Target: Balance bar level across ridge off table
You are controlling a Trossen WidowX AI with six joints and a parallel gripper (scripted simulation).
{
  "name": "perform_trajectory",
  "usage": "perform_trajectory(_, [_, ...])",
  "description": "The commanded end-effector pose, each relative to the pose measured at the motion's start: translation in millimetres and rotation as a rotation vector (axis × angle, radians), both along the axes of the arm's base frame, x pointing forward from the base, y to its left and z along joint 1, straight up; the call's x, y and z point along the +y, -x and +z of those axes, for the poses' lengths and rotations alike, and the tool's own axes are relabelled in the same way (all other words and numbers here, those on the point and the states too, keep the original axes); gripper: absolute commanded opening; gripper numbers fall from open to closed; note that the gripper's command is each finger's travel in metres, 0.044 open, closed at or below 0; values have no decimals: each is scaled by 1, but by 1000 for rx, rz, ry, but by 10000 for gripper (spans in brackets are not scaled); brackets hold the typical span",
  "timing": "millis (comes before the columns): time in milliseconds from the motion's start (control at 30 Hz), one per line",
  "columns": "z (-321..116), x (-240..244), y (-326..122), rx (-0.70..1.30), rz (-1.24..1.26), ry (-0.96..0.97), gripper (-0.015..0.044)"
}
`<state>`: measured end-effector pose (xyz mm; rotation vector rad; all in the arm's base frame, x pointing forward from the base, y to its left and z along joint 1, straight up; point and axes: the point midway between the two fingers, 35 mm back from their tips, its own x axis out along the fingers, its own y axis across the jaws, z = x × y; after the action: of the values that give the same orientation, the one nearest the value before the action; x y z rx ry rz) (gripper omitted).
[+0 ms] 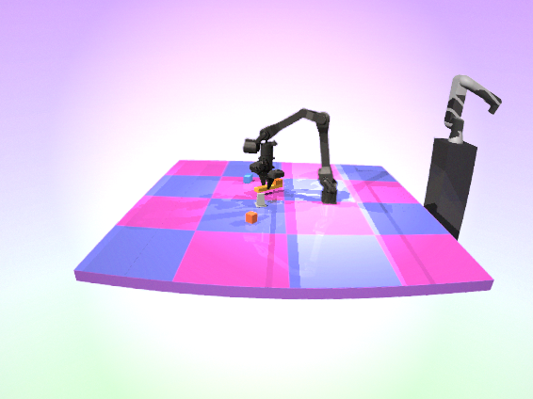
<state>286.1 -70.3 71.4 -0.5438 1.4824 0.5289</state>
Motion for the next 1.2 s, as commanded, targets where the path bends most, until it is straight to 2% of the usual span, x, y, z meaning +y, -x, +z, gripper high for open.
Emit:
perform_trajectory(0, [12, 0, -1, -2, 1, 2, 0])
perform_trajectory(933, [79, 1, 5, -1, 8, 4, 0])
perform_trajectory(1167, [80, 21, -6, -1, 178, 6, 0])
